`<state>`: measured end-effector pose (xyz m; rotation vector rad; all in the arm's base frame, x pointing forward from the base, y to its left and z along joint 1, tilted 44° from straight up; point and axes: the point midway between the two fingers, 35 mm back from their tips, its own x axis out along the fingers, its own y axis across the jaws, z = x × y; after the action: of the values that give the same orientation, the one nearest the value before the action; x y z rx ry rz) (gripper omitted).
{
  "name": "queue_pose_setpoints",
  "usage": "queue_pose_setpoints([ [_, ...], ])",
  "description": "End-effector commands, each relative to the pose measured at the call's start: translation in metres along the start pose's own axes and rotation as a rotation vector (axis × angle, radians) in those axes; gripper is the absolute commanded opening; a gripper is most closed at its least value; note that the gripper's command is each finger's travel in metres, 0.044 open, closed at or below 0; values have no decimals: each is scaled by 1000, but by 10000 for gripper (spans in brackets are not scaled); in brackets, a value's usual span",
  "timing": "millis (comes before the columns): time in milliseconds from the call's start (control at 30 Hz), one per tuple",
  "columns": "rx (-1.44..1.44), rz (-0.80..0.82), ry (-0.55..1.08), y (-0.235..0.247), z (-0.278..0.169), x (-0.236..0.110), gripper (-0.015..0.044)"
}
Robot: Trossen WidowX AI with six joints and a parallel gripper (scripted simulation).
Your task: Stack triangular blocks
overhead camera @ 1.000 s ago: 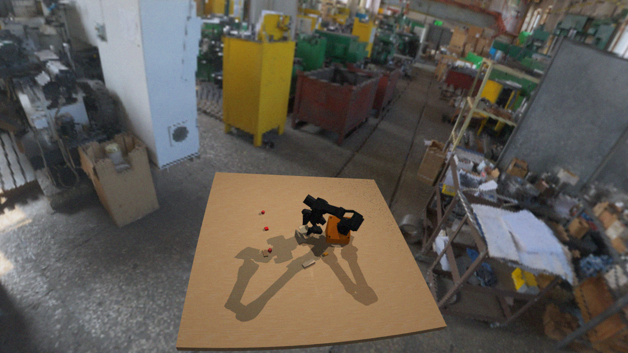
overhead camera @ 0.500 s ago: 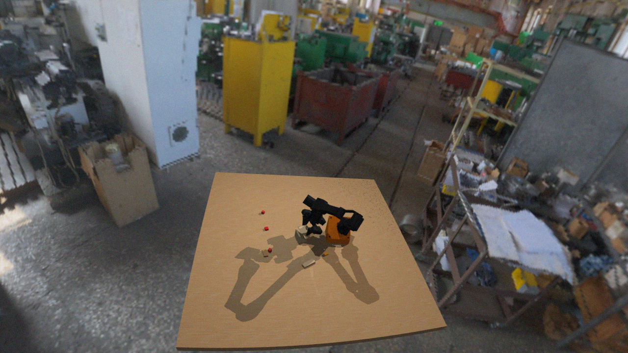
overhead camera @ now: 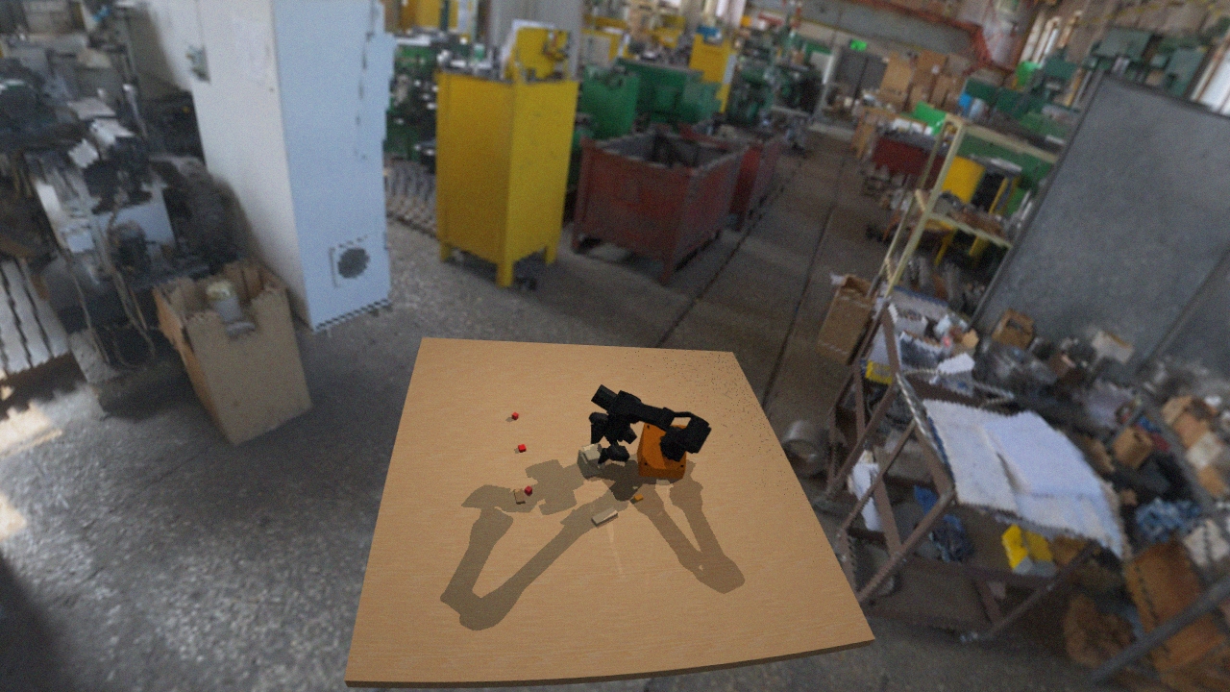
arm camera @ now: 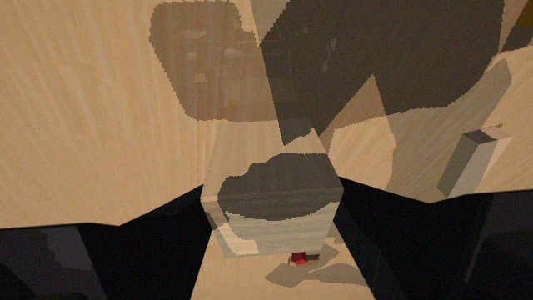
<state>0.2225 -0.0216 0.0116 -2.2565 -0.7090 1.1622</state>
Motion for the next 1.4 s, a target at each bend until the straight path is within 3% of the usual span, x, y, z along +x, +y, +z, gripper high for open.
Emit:
queue_pose_setpoints([
  [0,2,-4,5,0,-1,3,0],
  [1367,1,-12,9,-1,-1,12,0],
])
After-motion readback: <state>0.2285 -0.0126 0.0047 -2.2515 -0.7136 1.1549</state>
